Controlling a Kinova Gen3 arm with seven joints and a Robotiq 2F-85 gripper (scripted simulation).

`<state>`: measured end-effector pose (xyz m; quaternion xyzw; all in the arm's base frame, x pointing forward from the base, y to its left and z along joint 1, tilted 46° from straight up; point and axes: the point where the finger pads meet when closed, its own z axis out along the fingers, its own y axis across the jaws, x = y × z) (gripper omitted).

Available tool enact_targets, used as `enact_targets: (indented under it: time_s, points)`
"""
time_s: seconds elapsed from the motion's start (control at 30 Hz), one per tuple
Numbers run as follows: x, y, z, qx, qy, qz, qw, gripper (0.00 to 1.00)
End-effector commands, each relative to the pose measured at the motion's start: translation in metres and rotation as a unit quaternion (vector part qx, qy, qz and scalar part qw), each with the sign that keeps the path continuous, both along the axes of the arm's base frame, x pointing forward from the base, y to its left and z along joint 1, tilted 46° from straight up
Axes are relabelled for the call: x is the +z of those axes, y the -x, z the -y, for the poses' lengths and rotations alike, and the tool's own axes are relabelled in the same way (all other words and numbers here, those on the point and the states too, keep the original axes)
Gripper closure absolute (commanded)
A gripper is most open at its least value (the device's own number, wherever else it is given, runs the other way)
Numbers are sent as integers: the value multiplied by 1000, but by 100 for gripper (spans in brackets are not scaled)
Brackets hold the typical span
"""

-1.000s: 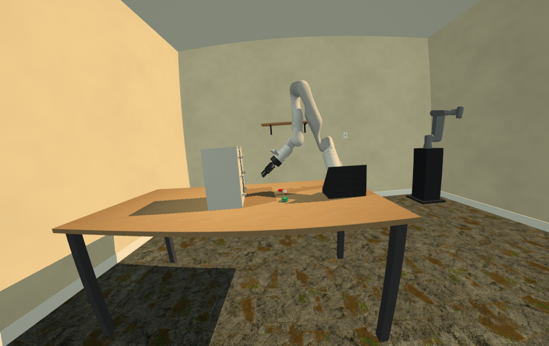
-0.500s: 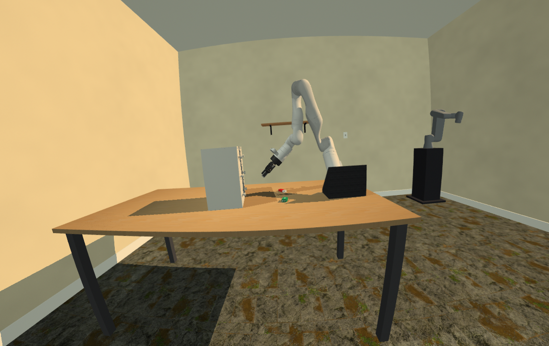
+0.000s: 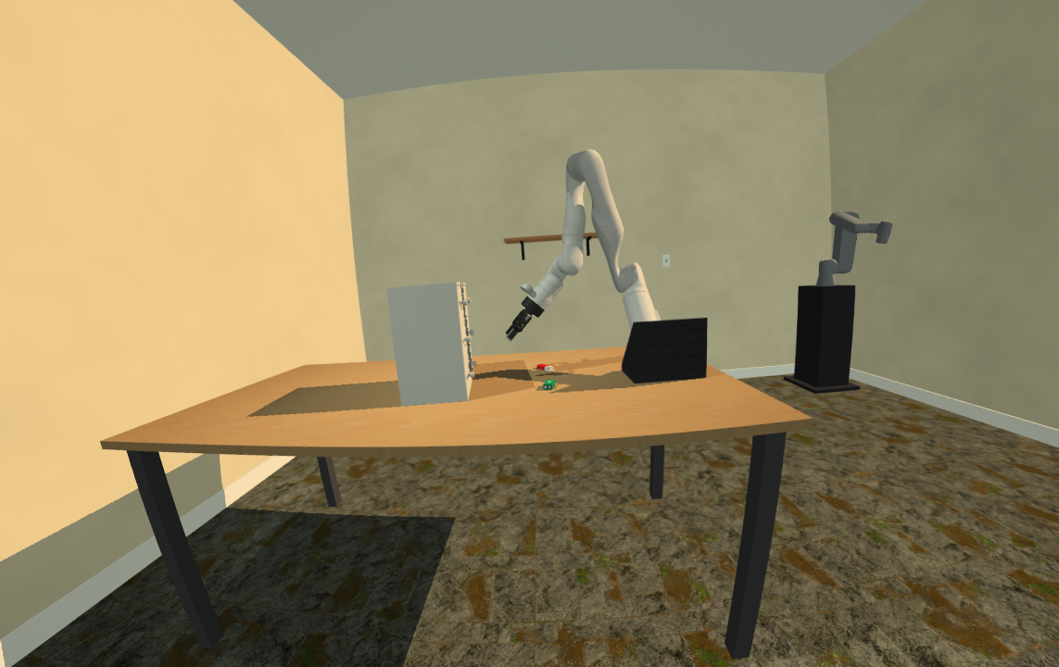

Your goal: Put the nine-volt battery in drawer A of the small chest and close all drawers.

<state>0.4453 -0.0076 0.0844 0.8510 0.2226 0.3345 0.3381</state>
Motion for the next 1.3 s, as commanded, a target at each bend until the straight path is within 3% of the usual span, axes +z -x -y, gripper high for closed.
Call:
enact_targets:
  time_s: [0.0,1.27]
  points:
    - [3,-1,-7,1,-4,-1,1000,0]
    - [20,18,-20,-66,10,-67,995,0]
